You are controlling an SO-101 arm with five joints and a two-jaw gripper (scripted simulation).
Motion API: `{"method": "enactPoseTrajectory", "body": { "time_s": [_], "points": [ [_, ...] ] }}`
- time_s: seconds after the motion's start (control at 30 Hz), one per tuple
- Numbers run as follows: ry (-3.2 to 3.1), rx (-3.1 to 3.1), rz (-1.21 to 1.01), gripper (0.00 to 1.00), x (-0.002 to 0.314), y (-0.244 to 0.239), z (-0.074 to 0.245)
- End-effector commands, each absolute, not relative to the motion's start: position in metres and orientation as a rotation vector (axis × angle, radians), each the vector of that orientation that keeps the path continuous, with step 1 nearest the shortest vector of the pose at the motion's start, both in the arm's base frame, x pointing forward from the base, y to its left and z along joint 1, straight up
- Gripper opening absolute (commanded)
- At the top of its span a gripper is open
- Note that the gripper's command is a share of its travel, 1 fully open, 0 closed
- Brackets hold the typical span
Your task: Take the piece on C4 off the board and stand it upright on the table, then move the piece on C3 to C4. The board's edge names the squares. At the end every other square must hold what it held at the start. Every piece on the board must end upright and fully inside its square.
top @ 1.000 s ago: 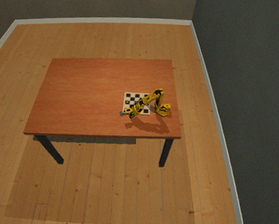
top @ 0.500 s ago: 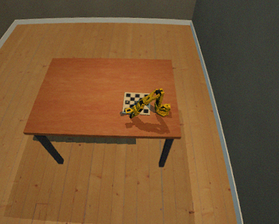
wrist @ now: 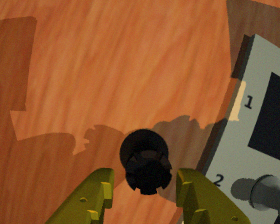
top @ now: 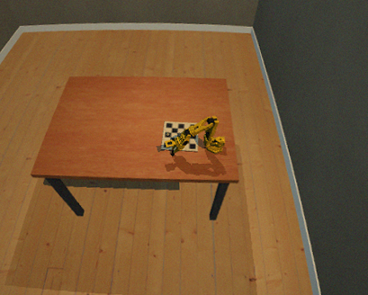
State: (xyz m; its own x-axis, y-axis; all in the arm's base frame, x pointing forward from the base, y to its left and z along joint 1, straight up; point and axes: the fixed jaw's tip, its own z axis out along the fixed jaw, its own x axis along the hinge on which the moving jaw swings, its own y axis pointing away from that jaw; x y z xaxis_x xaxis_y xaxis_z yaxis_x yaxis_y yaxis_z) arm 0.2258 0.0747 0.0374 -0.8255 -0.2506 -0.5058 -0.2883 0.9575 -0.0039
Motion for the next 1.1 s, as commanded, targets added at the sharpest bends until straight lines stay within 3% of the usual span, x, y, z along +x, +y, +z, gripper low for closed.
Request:
{"method": "enactPoseTrajectory", "body": {
  "time_s": [0.0, 0.7, 1.07],
  "points": [
    [2.569, -0.376, 0.110, 0.12, 0.227, 0.077, 0.048],
    [2.574, -0.364, 0.106, 0.11, 0.227, 0.075, 0.058],
    [2.714, 0.017, -0.002, 0.11, 0.226, 0.006, 0.059]
  ]
}}
